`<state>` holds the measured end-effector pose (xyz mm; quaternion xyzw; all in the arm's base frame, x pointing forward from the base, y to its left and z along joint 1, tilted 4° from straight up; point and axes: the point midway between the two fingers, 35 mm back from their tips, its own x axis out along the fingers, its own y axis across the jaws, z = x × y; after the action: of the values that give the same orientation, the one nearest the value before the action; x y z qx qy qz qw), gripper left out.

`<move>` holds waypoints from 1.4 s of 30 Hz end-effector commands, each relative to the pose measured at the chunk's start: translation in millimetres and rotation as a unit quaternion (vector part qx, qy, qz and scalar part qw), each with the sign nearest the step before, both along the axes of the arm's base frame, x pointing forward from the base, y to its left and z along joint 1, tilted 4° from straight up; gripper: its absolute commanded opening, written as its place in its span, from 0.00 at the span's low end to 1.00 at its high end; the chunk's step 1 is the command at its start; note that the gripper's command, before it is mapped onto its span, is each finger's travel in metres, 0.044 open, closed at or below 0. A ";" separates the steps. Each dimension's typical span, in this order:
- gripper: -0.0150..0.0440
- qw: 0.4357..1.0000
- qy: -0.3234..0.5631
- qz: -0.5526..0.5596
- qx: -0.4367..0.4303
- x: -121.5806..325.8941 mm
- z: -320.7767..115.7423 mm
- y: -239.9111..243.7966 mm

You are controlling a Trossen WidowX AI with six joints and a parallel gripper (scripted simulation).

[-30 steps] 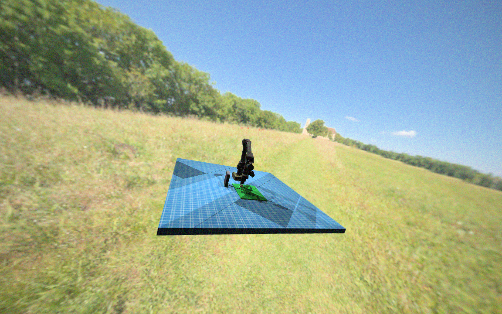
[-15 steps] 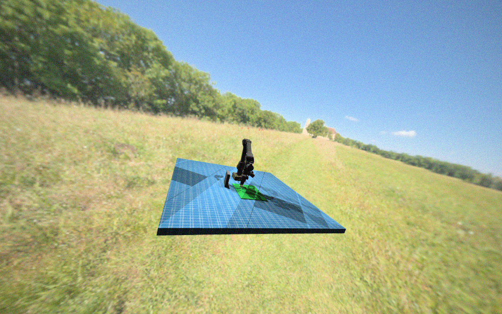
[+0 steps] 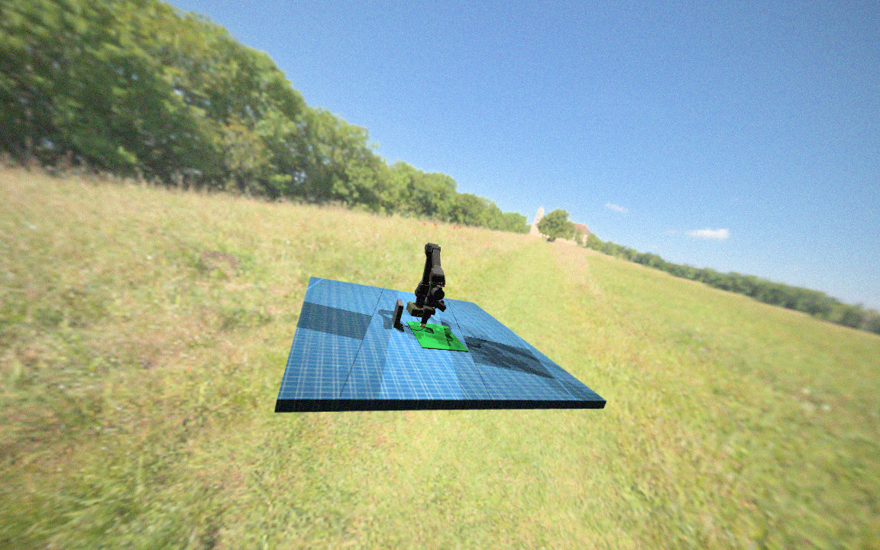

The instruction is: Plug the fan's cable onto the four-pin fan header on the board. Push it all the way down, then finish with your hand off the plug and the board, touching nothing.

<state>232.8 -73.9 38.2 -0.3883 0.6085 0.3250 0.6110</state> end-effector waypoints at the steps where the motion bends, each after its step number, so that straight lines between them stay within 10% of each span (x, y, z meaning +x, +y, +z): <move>1: 0.25 1.000 0.000 0.002 0.002 0.0 -2.7 0.5; 28: 0.25 1.000 0.000 0.002 0.002 0.5 -17.8 -0.6; 38: 0.69 1.000 -0.001 0.000 0.001 0.8 -14.0 -0.9; 42: 0.69 1.000 -0.001 0.001 0.001 1.5 -2.1 -0.4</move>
<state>232.7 -74.4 24.8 -0.3870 0.6090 0.3268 0.6104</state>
